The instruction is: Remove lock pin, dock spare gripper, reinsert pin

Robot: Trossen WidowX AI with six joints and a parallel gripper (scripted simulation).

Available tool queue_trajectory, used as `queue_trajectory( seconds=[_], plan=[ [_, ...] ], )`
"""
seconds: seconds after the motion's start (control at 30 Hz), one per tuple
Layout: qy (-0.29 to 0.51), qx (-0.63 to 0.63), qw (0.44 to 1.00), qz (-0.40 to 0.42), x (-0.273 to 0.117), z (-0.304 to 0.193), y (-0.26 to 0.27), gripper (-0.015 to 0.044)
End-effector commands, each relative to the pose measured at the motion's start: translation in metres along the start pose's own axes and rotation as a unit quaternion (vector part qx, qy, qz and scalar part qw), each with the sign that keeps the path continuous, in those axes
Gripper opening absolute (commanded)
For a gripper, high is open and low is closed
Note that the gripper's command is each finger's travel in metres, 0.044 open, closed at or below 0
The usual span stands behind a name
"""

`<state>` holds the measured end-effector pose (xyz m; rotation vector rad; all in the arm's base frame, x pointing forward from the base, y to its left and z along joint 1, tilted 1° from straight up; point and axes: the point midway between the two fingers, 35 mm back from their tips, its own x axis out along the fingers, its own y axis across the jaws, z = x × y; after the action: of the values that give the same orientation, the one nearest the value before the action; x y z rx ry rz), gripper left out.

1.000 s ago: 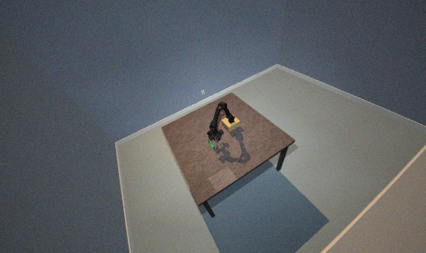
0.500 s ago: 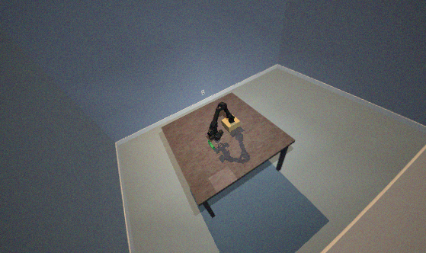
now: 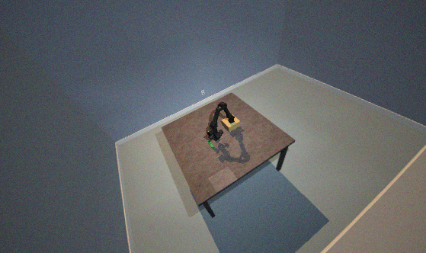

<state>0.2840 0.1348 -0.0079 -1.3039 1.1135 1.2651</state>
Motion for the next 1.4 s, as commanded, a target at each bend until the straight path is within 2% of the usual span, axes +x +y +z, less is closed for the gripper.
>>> queue_trajectory(
  seconds=[0.0,0.37,1.37],
  plan=[
    [-0.022,0.009,1.0,-0.001,-0.003,0.002,-0.001,0.0],
    [-0.072,0.026,0.997,-0.002,-0.008,0.009,-0.004,0.0],
    [-0.079,0.026,0.997,-0.003,-0.012,0.031,-0.008,0.0]
  ],
)
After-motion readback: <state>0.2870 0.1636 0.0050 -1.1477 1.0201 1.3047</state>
